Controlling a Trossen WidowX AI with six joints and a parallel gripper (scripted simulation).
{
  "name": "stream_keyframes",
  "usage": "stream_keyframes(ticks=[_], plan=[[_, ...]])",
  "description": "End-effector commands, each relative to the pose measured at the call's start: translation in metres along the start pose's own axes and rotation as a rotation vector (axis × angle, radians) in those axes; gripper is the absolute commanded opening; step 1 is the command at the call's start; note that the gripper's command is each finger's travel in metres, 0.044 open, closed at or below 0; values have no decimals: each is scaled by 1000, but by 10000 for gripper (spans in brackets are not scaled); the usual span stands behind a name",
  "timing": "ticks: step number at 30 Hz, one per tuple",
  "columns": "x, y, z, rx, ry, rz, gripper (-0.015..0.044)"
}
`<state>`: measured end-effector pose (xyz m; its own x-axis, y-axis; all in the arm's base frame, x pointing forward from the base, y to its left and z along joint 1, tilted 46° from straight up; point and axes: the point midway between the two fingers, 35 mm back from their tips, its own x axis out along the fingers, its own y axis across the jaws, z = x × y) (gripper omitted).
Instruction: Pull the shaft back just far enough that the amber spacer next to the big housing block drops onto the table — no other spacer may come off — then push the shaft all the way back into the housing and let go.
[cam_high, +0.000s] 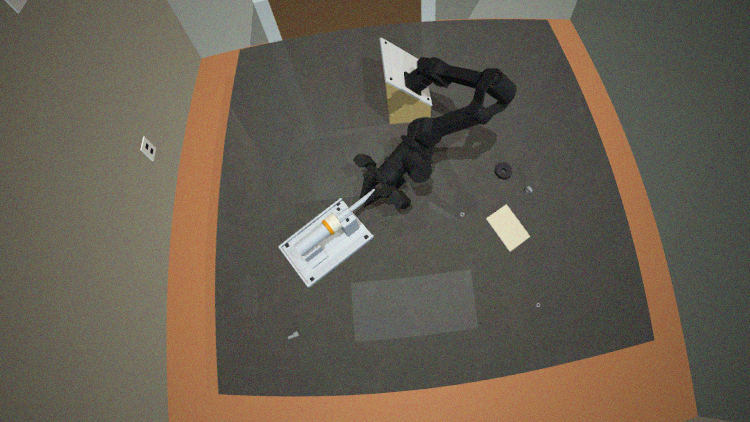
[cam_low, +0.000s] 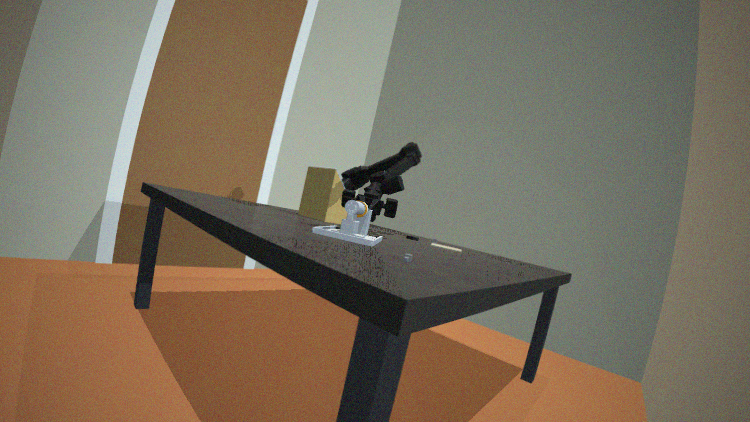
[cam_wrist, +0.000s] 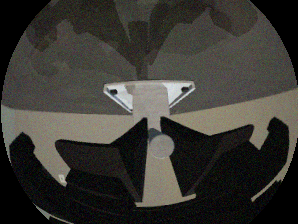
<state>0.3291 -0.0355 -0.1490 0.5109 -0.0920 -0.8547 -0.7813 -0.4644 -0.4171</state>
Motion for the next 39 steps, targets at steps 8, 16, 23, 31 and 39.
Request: stream_keyframes(ticks=[8,16,23,31,39], plan=[[-2,0,1,4,-1,0,0],[-2,0,1,4,-1,0,0],[-3,0,2,4,-1,0,0],[-4,0,2,4,-1,0,0],[-4,0,2,4,-1,0,0]])
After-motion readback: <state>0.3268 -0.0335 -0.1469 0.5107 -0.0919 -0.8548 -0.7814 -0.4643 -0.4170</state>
